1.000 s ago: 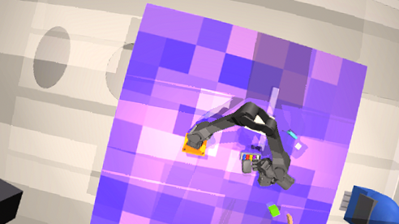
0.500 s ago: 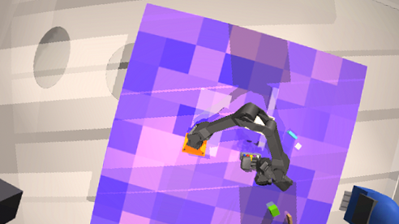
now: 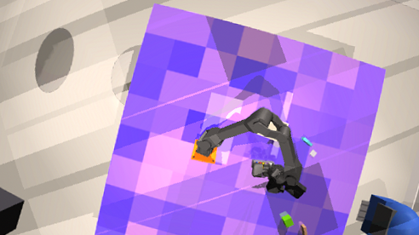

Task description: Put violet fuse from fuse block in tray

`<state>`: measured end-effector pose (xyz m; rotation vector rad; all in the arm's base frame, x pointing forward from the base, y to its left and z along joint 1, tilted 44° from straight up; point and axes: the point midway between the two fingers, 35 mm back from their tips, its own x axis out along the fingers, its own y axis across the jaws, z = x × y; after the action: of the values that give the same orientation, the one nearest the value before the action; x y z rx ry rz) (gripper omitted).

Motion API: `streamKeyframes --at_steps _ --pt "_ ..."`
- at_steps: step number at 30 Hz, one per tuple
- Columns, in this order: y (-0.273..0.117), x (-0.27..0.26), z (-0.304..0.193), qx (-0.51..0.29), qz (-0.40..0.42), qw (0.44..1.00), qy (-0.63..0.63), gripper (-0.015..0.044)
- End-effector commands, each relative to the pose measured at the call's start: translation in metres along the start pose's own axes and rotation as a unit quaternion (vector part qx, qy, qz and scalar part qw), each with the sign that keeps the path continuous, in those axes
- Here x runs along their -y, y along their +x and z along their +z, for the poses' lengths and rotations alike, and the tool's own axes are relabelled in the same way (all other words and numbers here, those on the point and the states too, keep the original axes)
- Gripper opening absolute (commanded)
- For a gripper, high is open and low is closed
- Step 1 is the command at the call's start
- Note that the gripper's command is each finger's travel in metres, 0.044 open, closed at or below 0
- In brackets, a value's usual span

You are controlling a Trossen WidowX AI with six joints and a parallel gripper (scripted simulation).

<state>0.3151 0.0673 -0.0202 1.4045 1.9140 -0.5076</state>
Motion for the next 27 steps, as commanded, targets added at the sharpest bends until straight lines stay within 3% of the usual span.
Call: streamKeyframes --at_steps 1,27 --pt "0.004 0.0 -0.001 -0.003 0.002 1.0 0.003 0.0063" --pt "0.015 0.0 -0.001 -0.003 0.002 1.0 0.003 0.0063"
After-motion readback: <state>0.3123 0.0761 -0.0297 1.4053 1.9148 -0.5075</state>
